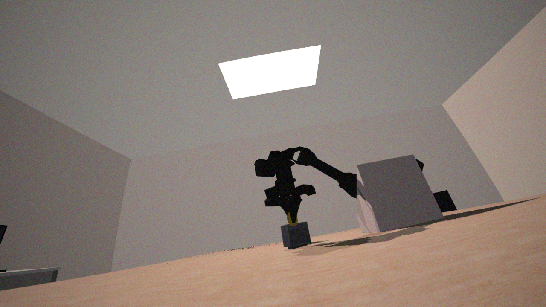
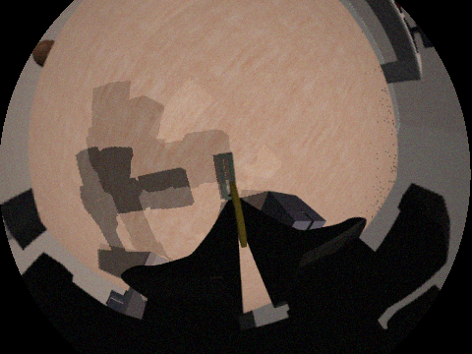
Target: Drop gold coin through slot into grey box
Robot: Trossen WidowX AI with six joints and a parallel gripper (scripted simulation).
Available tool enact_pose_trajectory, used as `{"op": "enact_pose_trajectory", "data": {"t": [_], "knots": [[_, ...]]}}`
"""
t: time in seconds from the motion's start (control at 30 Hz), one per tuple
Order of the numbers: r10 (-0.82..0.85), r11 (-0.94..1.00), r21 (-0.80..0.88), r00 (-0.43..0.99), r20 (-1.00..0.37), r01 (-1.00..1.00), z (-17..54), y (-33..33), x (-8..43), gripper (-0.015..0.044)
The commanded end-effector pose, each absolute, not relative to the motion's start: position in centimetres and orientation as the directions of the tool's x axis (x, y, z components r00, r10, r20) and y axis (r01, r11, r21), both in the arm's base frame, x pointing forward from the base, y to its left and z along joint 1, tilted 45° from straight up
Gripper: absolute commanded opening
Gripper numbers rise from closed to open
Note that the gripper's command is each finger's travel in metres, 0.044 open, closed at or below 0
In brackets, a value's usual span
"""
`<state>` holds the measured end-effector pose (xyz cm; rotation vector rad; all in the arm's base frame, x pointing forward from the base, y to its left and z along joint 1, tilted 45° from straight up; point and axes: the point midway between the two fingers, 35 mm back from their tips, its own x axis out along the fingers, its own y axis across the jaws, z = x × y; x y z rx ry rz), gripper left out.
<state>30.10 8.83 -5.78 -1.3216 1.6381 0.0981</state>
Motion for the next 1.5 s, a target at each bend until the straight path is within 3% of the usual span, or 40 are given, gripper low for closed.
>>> {"op": "enact_pose_trajectory", "data": {"t": [0.0,0.37,0.73,1.47], "knots": [[-0.692,0.411,-0.489,0.086,-0.717,-0.77,-4.8,9.6,30.1,0.0],[-0.693,0.424,-0.5,0.086,-0.716,-0.755,-3.3,10.9,29.7,0.0],[-0.693,0.595,-0.635,0.086,-0.716,-0.493,-3.4,11.1,29.6,0.0],[-0.691,0.598,-0.634,0.086,-0.718,-0.489,-0.2,8.2,30.3,0.0]]}}
